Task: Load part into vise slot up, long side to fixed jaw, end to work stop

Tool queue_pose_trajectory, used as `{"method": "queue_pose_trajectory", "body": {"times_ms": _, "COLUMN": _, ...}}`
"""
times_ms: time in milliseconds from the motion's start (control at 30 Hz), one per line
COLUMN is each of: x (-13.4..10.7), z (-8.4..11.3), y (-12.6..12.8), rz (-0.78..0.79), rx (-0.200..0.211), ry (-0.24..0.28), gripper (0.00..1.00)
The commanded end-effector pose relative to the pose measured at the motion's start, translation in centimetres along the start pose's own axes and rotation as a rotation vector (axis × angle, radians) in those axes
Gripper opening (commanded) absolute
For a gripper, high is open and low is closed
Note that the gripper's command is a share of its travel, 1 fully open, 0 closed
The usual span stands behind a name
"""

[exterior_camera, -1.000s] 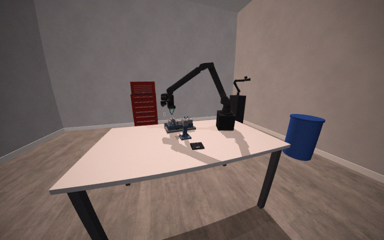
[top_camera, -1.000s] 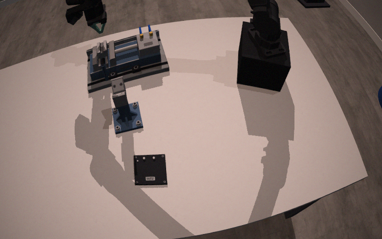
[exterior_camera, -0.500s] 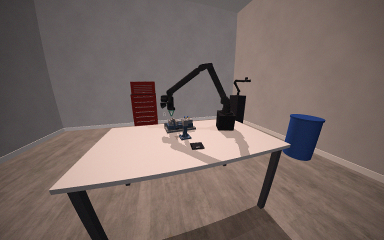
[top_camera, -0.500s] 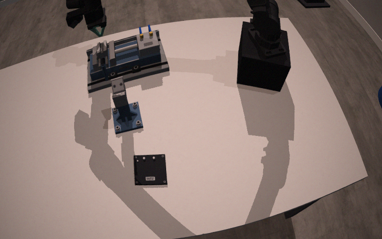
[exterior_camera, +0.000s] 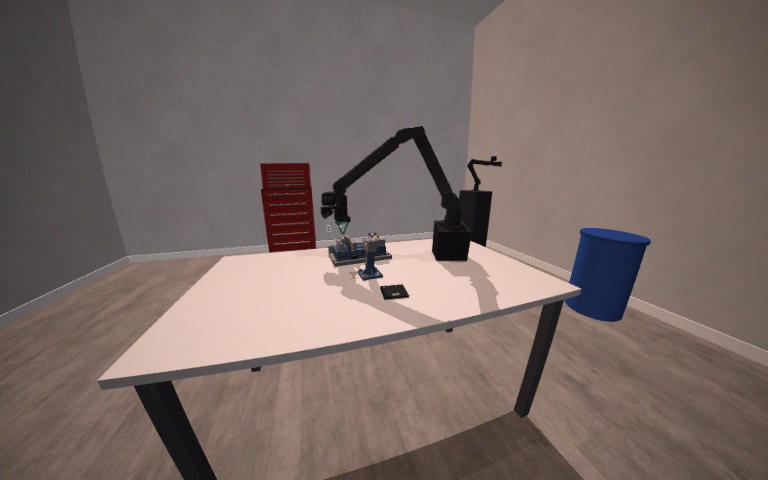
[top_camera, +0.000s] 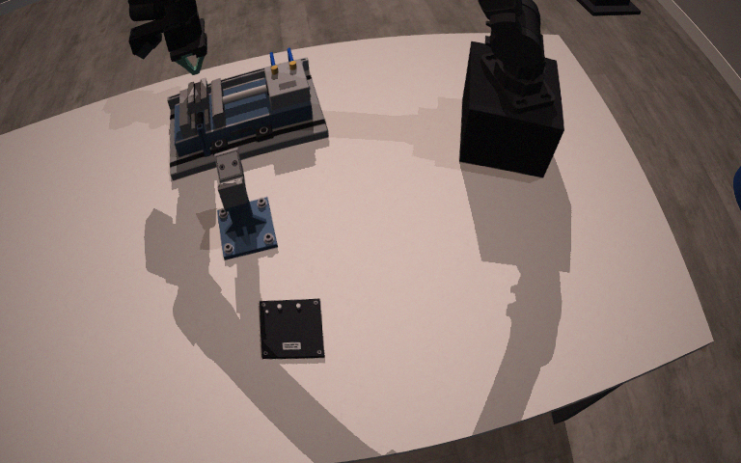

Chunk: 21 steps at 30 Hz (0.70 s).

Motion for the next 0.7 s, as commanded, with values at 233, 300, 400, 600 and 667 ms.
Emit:
{"method": "queue_pose_trajectory", "body": {"times_ms": 233, "x": 0.47, "z": 0.08, "y": 0.69, "rz": 0.006, "rx": -0.003, "ry": -0.009, "gripper": 0.0}}
{"method": "queue_pose_trajectory", "body": {"times_ms": 300, "x": 0.47, "z": 0.08, "y": 0.69, "rz": 0.006, "rx": -0.003, "ry": -0.009, "gripper": 0.0}}
{"method": "queue_pose_trajectory", "body": {"times_ms": 400, "x": 0.47, "z": 0.08, "y": 0.69, "rz": 0.006, "rx": -0.003, "ry": -0.009, "gripper": 0.0}}
{"method": "queue_pose_trajectory", "body": {"times_ms": 600, "x": 0.47, "z": 0.09, "y": 0.69, "rz": 0.006, "rx": -0.003, "ry": -0.009, "gripper": 0.0}}
{"method": "queue_pose_trajectory", "body": {"times_ms": 667, "x": 0.47, "z": 0.08, "y": 0.69, "rz": 0.006, "rx": -0.003, "ry": -0.009, "gripper": 0.0}}
Point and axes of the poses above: the point where the finger pads meet when closed, its own z axis back along the fingers, its own y axis across the jaws, x = y × z, the point moved 6 cm from there along z, back along the fingers, and after that the axes turned 2 degrees about z, right-handed, at the moved point
